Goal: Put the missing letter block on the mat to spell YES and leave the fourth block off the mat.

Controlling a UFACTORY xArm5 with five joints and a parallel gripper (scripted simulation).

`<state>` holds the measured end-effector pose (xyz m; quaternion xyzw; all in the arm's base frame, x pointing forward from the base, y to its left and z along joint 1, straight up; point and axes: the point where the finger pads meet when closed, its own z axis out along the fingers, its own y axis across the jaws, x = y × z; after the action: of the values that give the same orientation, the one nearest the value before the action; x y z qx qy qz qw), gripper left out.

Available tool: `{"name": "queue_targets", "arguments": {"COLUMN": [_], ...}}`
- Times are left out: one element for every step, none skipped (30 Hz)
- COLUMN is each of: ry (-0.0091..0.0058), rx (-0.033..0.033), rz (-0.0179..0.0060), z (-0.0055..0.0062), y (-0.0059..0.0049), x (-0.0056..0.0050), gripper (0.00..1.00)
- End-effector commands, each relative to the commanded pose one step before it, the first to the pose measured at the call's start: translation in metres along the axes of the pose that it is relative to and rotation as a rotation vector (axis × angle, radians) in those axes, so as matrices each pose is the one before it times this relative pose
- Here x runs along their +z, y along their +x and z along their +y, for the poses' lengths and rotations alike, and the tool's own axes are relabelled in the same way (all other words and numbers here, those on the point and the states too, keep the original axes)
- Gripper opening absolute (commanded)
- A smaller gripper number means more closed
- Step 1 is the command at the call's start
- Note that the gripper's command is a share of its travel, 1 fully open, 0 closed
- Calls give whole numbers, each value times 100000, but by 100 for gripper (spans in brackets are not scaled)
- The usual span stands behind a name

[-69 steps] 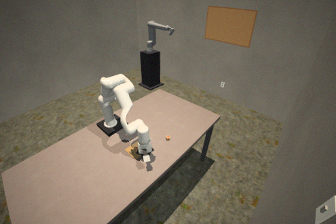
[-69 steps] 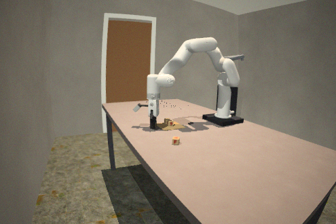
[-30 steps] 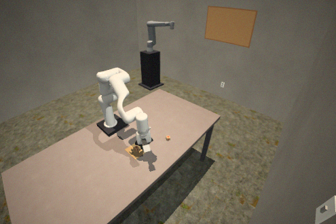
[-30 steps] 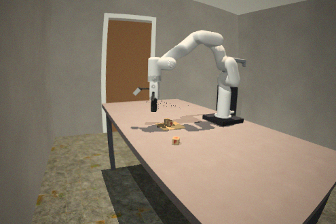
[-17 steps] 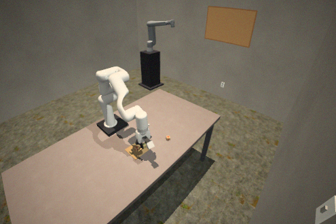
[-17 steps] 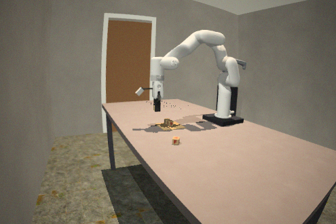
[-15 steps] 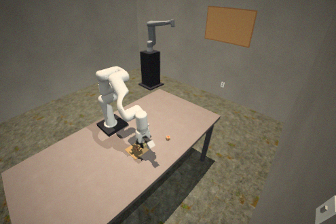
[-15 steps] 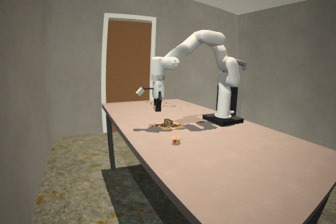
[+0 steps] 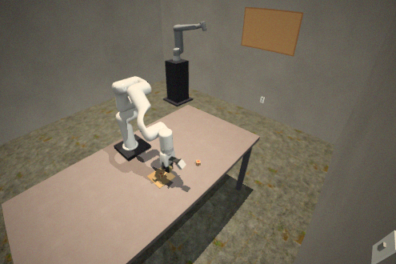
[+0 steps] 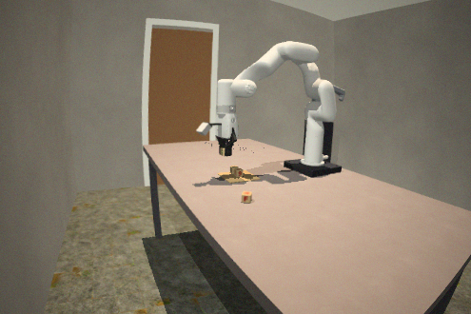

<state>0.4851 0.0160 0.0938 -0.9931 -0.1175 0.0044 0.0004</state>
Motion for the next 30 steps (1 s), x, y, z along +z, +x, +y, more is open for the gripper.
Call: {"name": "queue_targets", "arguments": {"ry": [-186,0,0,0,0,0,0,0,0,0,0,0,0,0,0,0,0,0,0,0,0,0,0,0,0,0,0,0,0,1], "rx": [-13923,-2392,-2457,-2403,-2303,-2473,-2357,-2367,-2457,-2413,0,0,-6996,-1942,-1731,-2227,-2401,-2467,-2365,-2470,-2408,-2379,-2422,-2331,-2435,-2368,-2429,0,0,-7081], "rz": [667,0,0,0,0,0,0,0,0,0,0,0,-1,0,0,0,0,0,0,0,0,0,0,0,0,0,0,0,0,-1], "z": [-448,-97,-101,-101,-99,-108,-105,-108,-114,-113,0,0,-333,-97,-87,-113,-123,-128,-124,-131,-129,-128,-132,-128,-135,-132,-136,0,0,-400], "y": [-488,-97,-98,-93,-88,-92,-85,-84,-84,-81,0,0,-228,-57,-50,-62,-65,-64,-58,-58,-54,-51,-49,-44,-44,-40,-38,0,0,-103], "x": [-215,-7,-7,-7,-6,-6,-5,-5,-5,-4,0,0,-10,-2,-2,-2,-2,-2,-1,-1,0,0,0,1,1,1,2,0,0,8], "gripper": [27,27,27,27,27,27,27,27,27,27,27,27,27,27,27,27,27,27,27,27,27,27,27,27,27,27,27,27,27,27]}}
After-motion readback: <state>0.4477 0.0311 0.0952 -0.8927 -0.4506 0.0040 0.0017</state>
